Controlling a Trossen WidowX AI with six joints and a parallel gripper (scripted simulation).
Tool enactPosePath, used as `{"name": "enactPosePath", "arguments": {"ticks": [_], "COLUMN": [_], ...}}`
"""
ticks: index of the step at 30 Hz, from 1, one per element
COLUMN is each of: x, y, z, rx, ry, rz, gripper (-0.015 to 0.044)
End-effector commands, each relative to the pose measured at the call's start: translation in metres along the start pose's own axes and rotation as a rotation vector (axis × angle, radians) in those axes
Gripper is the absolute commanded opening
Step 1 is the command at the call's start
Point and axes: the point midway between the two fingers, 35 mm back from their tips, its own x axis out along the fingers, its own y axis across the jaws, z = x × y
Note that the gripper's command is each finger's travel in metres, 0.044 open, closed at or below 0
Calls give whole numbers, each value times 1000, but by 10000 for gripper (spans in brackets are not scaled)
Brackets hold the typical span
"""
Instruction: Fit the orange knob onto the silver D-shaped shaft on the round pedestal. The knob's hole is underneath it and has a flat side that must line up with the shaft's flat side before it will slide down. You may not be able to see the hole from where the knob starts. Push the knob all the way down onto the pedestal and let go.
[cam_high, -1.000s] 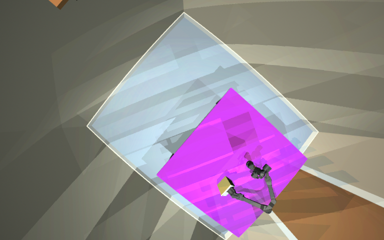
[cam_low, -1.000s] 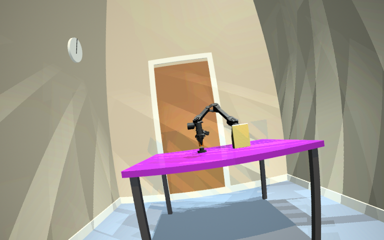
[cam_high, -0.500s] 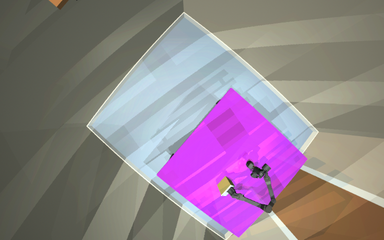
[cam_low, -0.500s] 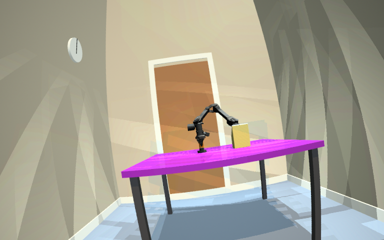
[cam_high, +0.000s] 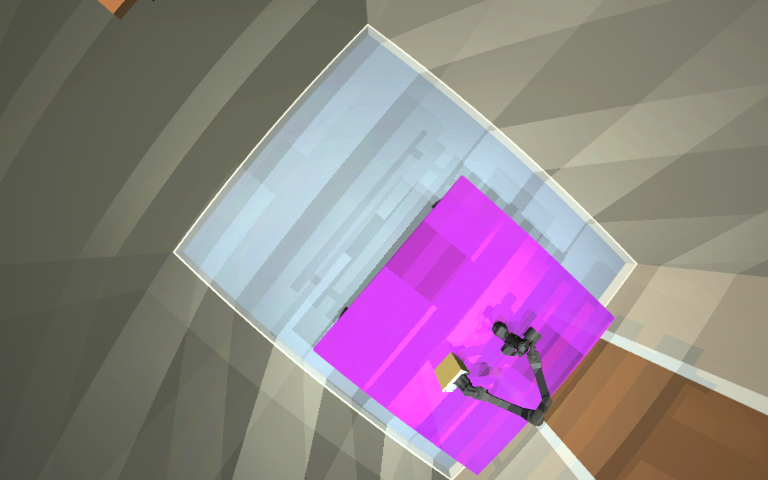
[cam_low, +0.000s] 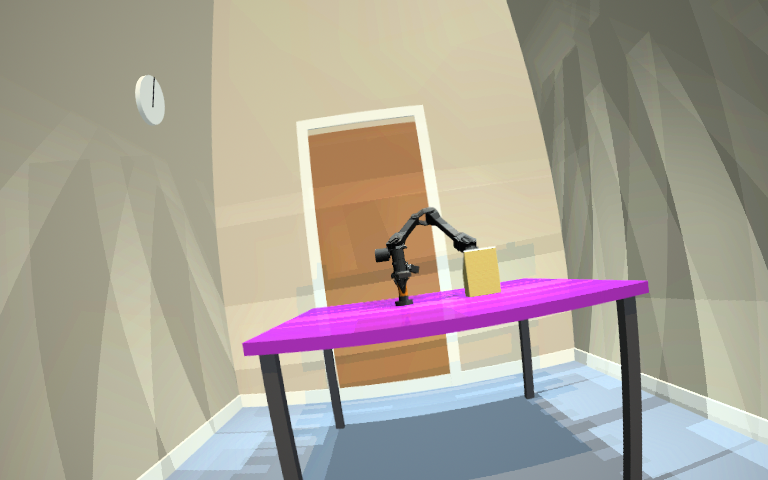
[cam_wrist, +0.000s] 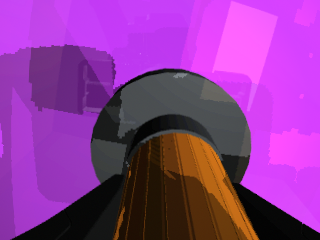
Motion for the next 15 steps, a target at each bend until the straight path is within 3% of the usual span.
{"name": "enactPosePath", "arguments": {"ticks": [1, 11, 15], "x": [-1, -1, -1], "y": [0, 0, 0], "z": [0, 0, 0], "rx": [0, 0, 0], "ry": [1, 1, 1], "rz": [0, 0, 0], "gripper": [157, 420, 440]}}
